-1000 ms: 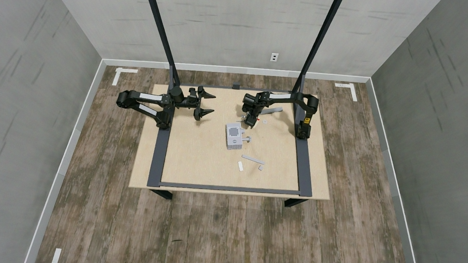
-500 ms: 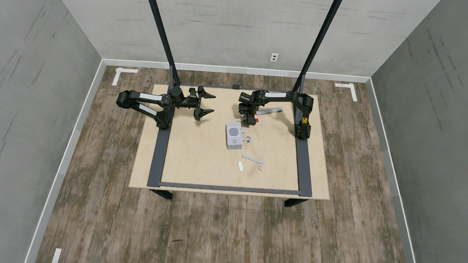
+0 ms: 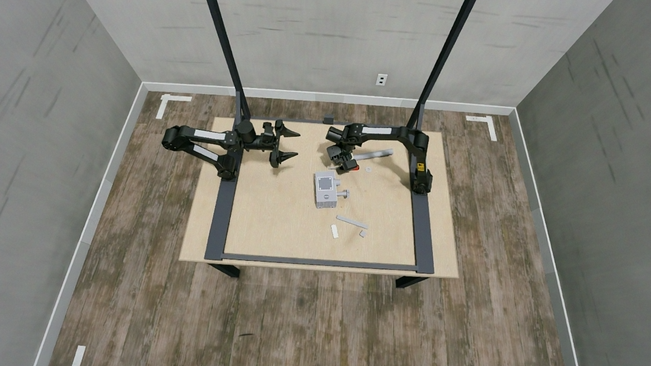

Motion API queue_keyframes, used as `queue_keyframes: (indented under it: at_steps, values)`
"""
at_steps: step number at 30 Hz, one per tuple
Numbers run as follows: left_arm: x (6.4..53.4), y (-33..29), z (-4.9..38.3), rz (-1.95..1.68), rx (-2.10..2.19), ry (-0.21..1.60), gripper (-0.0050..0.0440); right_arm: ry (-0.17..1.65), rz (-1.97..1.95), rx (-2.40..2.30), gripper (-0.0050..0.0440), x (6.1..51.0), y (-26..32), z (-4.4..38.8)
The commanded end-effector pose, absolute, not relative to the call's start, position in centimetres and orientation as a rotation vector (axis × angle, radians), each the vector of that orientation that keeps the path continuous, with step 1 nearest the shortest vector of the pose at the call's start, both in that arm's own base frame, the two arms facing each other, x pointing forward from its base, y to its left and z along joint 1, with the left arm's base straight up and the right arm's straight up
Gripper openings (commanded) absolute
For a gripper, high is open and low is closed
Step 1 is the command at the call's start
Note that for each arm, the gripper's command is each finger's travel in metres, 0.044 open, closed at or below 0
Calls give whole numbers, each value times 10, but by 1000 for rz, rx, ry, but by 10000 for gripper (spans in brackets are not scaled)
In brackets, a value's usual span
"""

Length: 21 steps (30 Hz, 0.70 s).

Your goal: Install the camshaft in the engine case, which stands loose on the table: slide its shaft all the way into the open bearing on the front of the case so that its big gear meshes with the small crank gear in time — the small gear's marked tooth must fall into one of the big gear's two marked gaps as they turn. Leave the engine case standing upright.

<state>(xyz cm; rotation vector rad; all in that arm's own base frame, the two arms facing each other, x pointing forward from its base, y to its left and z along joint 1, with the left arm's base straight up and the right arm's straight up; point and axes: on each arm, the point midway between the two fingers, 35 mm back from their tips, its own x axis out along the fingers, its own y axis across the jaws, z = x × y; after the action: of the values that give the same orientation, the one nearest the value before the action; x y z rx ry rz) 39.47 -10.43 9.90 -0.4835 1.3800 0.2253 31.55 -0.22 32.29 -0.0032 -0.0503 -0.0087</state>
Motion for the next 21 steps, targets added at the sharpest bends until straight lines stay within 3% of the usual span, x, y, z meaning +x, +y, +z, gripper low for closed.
queue_keyframes:
  at_steps: [1, 21]
  values:
    - [403, -113, 112, 254, -577, 1361, -50, -90, -4, -7, 400, 312, -1, 339]
    - [427, -141, 108, 632, -1162, 1409, -50, -90, -4, -7, 400, 312, -1, 339]
